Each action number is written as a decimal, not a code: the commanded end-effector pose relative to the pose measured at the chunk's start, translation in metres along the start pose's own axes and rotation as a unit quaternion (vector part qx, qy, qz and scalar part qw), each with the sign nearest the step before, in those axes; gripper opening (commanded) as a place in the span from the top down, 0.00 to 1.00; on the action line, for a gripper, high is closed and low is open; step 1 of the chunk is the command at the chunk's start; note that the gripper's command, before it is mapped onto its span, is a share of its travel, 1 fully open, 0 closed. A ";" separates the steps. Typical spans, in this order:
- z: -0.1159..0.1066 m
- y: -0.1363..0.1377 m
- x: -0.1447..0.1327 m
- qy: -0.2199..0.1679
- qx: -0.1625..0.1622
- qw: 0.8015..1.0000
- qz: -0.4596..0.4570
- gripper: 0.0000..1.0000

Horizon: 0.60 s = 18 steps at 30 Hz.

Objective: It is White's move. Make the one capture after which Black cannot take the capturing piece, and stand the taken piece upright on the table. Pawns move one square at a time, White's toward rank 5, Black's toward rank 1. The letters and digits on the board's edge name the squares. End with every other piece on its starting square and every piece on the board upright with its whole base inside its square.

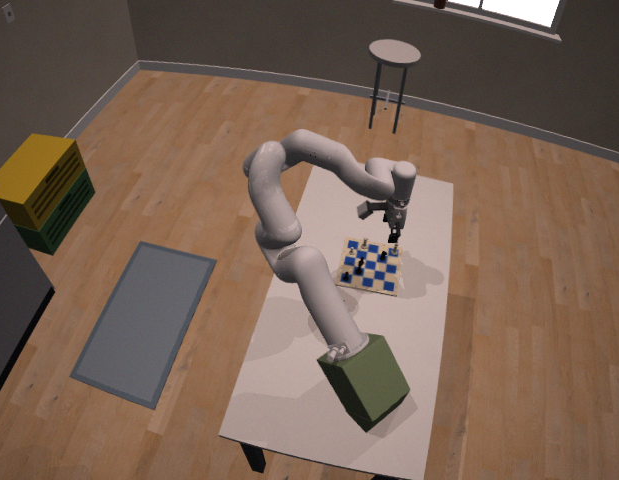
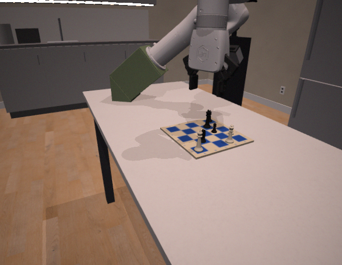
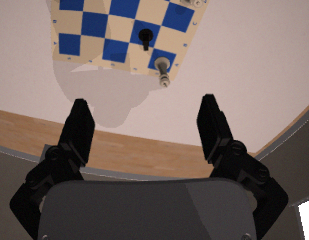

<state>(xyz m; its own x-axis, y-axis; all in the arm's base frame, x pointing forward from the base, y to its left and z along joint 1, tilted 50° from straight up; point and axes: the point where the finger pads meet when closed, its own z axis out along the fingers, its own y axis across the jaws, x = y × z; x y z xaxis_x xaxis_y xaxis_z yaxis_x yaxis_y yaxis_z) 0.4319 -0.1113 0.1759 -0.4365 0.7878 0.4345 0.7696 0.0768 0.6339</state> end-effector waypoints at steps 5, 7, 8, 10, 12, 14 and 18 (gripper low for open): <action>0.000 0.001 -0.001 -0.001 -0.001 0.999 0.036 0.00; 0.000 0.001 -0.001 -0.001 -0.001 0.999 0.047 0.00; 0.000 0.001 -0.001 -0.001 -0.001 0.999 0.047 0.00; 0.001 0.001 -0.001 -0.001 -0.001 0.997 0.076 0.00; 0.002 0.001 -0.001 -0.001 -0.001 0.994 0.111 0.00; 0.003 0.001 -0.001 -0.001 -0.001 0.988 0.154 0.00; 0.007 0.001 -0.001 0.000 -0.001 0.966 0.260 0.00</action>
<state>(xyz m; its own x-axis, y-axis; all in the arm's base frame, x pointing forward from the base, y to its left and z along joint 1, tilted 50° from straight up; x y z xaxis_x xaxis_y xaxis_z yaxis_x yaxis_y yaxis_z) 0.4344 -0.1084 0.1728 -0.1588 0.7652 0.6240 0.8672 -0.1940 0.4587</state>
